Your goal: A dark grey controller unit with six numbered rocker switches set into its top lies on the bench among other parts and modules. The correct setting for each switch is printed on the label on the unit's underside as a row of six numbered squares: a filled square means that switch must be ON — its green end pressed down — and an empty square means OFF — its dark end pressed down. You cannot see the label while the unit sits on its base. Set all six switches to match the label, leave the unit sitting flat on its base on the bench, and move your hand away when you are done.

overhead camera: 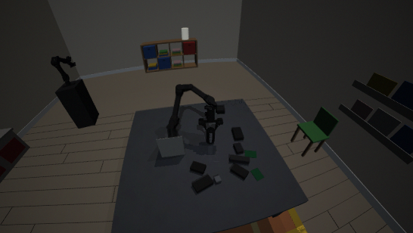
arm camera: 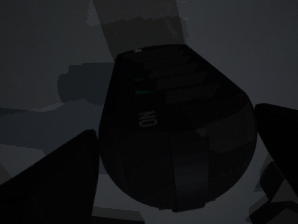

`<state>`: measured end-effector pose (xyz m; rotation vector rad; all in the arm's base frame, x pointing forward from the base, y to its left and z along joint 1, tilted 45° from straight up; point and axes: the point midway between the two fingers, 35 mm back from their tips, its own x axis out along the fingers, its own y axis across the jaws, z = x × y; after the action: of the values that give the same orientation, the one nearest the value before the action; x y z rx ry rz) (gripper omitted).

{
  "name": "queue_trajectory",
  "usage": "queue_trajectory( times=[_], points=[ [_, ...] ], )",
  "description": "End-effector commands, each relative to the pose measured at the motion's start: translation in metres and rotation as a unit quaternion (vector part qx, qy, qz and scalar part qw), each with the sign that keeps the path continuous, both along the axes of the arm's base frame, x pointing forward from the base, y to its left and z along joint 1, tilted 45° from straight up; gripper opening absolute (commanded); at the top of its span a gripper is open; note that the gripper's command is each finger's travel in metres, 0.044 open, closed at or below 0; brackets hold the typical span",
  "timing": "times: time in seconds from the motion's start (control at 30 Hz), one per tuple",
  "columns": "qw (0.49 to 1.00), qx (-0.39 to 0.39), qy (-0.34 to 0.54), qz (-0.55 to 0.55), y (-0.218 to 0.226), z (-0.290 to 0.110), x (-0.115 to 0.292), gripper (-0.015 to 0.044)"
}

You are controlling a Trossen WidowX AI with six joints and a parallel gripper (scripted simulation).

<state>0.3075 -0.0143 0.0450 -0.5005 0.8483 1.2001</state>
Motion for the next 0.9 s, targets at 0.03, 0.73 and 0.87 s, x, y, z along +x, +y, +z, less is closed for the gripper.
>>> queue_trajectory(
  times=[0.03, 0.73, 0.87],
  points=[
    [1.000, 0.010, -0.002, 0.003, 0.007, 0.003, 0.002, 0.0338],
    [0.999, 0.034, -0.010, 0.001, 0.020, 0.012, 0.007, 0.0338],
    [0.999, 0.039, -0.011, 0.000, 0.022, 0.013, 0.008, 0.0338]
  ],
)
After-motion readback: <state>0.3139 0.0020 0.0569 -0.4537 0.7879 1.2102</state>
